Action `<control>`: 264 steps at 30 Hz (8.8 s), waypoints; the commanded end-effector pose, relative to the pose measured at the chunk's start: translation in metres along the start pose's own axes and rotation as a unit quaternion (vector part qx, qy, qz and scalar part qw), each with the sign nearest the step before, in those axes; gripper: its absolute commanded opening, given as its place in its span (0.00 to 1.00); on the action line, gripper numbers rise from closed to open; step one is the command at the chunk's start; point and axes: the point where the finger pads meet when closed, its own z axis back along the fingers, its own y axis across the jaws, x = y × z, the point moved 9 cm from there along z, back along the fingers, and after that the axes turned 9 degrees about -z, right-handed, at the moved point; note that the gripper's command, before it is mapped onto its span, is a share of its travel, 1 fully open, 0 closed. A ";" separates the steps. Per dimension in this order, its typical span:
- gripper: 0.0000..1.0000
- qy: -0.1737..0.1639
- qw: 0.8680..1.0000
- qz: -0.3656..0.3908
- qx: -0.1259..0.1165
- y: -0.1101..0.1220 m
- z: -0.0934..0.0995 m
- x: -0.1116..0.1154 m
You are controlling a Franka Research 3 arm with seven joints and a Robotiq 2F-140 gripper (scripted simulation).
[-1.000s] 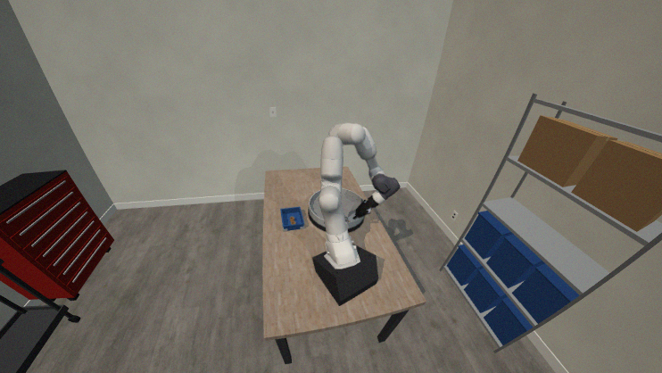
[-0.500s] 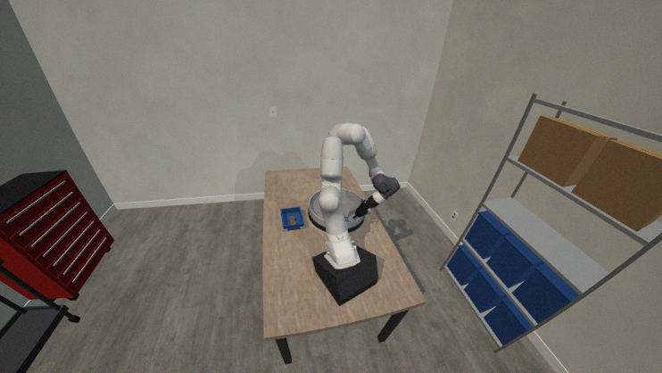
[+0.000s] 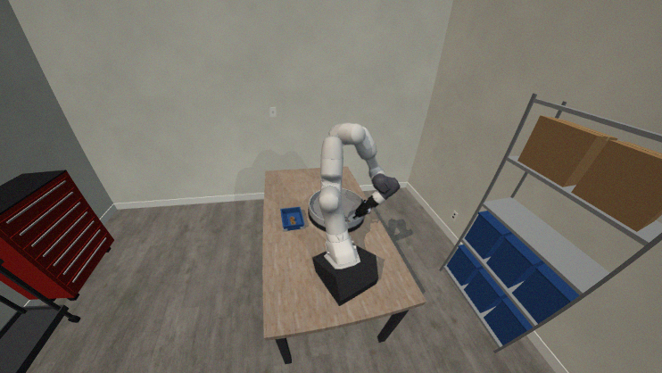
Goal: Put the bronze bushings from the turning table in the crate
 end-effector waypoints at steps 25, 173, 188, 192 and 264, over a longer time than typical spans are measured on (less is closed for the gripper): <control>0.00 0.001 1.000 -0.002 0.002 0.002 0.006 0.005; 0.00 0.001 1.000 -0.002 0.002 -0.057 -0.212 0.383; 0.00 0.001 1.000 -0.002 0.002 -0.057 -0.212 0.383; 0.00 0.001 1.000 -0.002 0.002 -0.057 -0.212 0.383; 0.00 0.001 1.000 -0.002 0.002 -0.066 -0.267 0.340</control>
